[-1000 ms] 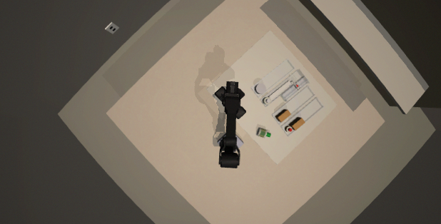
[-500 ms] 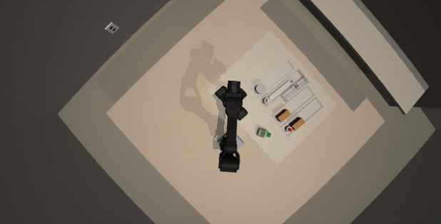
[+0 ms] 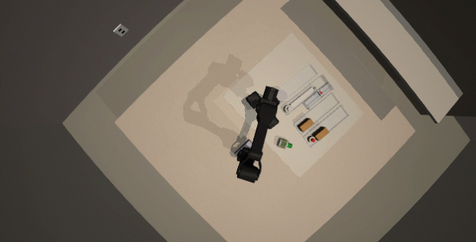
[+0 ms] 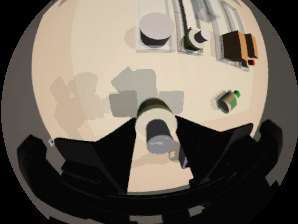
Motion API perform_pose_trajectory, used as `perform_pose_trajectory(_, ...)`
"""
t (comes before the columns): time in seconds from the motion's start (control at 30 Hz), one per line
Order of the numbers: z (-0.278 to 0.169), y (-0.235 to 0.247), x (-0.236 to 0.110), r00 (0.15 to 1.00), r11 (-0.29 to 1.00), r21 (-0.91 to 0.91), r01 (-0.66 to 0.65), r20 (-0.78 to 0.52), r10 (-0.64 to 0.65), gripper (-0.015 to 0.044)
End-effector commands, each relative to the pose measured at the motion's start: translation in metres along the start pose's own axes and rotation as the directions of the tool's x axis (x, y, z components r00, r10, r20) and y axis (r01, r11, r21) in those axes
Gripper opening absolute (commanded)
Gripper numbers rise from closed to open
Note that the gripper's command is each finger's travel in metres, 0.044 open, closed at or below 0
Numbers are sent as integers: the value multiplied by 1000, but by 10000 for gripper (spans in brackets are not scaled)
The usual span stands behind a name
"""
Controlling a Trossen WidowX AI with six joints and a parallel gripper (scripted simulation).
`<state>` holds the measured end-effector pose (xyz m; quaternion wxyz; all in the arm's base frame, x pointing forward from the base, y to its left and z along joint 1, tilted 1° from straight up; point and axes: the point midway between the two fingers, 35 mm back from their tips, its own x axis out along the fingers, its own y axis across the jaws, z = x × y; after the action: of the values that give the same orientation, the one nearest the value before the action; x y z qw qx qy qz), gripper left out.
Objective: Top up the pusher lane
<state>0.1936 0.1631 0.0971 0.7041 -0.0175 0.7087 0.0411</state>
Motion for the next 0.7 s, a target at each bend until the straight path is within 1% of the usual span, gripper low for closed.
perform_pose_trajectory(0.0, 13, -11, 6, 1000, 1000, 0, -1, -1, 1, 0)
perform_pose_trajectory(0.67, 78, -88, 30, 1000, 1000, -6, 12, 8, -12, 0)
